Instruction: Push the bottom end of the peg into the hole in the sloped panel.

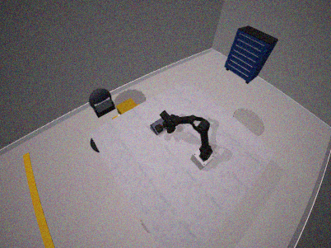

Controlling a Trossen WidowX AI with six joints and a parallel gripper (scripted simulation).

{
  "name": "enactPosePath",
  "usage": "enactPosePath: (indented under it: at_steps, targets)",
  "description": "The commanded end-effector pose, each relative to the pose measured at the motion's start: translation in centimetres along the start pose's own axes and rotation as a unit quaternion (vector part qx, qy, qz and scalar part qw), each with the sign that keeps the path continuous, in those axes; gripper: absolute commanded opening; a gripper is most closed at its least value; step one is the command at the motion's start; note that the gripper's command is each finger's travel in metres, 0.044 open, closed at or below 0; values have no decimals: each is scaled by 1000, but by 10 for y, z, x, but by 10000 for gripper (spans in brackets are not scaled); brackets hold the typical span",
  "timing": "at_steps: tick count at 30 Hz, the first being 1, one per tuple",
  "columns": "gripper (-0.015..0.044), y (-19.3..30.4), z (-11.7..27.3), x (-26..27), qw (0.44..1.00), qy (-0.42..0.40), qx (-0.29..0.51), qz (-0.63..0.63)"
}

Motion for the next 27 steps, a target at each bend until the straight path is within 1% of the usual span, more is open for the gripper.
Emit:
enactPosePath:
  at_steps: [1,3,27]
  targets:
    - [394,0,1,0,1000,0,0,0]
    - [440,0,3,0,1000,0,0,0]
    - [440,3,38,-2,1000,2,2,2]
Point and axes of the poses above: the point midway between the two fingers, 35 mm back from their tips, its own z axis back along the fingers, its own x axis across the jaws, y = z × x, the point moved 8 cm from there along z, back along the fingers, and after that the axes turned 13 degrees about -z, right-handed, at the moved point
